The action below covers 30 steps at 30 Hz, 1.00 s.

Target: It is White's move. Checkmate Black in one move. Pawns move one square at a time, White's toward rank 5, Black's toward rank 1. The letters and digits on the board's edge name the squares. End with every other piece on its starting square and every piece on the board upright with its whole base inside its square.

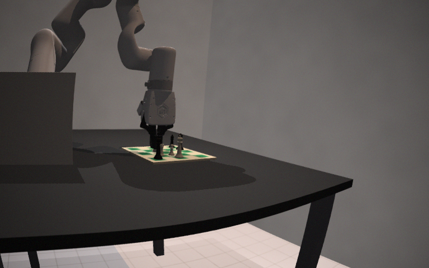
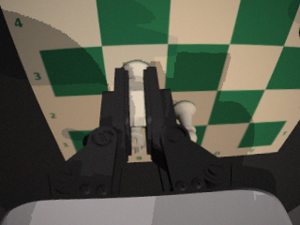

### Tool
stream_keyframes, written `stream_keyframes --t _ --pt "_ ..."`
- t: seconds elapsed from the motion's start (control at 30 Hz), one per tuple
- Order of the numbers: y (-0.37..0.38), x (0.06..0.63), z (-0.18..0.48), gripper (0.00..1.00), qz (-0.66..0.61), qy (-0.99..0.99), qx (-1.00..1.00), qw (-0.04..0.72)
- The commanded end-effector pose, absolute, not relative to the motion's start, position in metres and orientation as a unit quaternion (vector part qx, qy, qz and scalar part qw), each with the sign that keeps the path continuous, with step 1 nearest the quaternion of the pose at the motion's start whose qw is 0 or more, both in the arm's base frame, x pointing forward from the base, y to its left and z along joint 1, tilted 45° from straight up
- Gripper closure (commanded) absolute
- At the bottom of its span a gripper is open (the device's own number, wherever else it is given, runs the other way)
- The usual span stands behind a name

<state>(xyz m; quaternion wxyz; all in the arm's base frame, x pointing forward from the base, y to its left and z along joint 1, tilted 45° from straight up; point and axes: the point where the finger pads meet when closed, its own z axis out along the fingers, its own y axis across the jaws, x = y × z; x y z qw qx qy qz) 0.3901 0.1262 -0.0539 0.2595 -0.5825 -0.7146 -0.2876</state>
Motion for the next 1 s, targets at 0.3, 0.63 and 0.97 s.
stream_keyframes --t 0.3,0.63,0.97 --pt "0.1246 0.3915 -0.0537 1.0 -0.288 -0.714 -0.584 0.258" --pt "0.125 0.3915 -0.054 1.0 -0.288 -0.714 -0.584 0.258" --pt "0.1264 0.3914 -0.0554 1.0 -0.288 -0.714 -0.584 0.258"
